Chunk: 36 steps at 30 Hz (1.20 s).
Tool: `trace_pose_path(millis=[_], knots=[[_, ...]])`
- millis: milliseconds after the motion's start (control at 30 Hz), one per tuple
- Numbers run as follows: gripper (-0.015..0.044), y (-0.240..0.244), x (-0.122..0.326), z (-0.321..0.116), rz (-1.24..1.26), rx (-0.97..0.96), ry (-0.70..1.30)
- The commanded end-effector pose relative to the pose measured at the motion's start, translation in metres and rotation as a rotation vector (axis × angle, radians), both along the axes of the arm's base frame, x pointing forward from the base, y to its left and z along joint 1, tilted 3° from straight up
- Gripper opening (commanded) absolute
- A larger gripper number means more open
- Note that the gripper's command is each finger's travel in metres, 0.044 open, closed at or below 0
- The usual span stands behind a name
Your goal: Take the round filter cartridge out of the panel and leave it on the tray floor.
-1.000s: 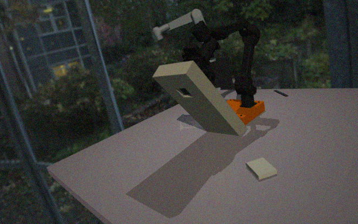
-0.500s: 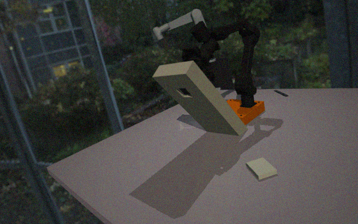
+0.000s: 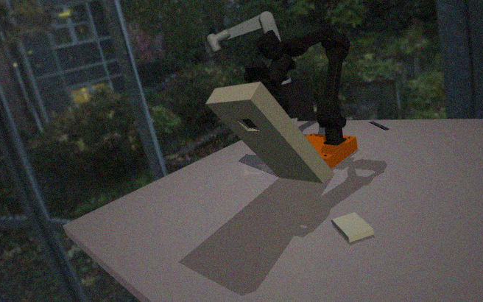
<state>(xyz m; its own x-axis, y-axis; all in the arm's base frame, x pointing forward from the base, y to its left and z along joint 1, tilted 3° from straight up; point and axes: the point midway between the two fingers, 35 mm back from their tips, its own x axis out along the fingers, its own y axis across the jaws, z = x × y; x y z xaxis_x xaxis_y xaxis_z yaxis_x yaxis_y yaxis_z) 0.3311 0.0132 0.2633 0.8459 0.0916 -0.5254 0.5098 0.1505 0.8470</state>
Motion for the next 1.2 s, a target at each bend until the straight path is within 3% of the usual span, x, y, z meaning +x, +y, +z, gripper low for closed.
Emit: trace_pose_path(millis=[0,1167], knots=[[0.0093,-0.0002,0.0023,-0.0020,-0.005,0.002,0.002],[0.0093,0.0006,0.0101,-0.0066,-0.005,0.002,0.002]])
